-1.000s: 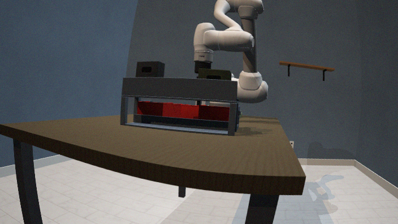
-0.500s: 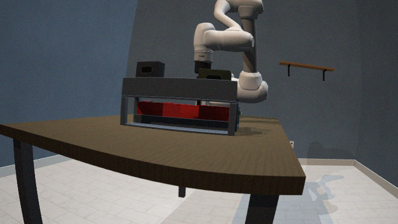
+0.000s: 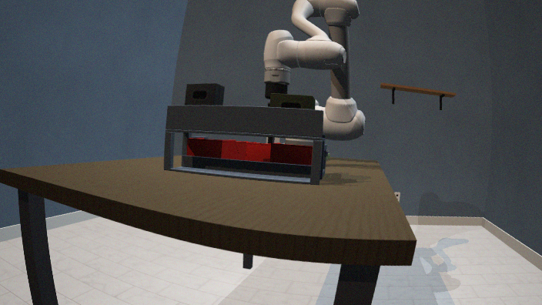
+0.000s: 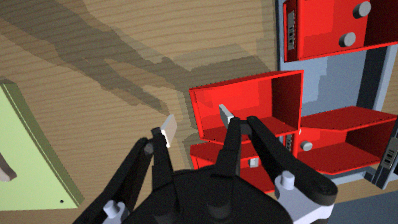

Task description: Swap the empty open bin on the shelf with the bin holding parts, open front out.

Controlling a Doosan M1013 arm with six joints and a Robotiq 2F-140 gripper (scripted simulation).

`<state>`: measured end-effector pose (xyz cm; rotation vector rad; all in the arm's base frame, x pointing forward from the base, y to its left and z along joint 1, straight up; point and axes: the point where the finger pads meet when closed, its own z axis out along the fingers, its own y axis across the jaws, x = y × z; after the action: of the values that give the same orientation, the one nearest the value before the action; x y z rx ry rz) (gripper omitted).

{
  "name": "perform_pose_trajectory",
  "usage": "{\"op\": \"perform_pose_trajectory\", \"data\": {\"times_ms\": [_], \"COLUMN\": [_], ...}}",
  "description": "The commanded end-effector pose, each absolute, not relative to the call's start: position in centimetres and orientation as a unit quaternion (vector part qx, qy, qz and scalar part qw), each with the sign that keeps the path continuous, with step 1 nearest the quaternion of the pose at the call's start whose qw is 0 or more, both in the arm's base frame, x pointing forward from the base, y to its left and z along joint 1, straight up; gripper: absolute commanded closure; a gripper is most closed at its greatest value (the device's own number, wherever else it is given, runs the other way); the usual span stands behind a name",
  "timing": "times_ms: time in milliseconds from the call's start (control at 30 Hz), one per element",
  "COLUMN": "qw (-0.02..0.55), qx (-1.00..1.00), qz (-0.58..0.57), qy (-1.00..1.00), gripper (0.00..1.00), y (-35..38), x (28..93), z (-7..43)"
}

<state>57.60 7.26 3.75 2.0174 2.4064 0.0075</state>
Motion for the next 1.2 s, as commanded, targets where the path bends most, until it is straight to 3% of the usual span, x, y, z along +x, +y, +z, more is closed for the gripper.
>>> {"op": "perform_pose_trajectory", "data": {"times_ms": [0,1167], "qw": [0.001,0.001], "qx": [0.642,0.642], "qz": [0.002,0.002], "qy": [0.766,0.766], "gripper": [0.38,0.38], "y": [7.3,7.2], "x": [57.6,57.6], "z": [4.1,10.6]}}
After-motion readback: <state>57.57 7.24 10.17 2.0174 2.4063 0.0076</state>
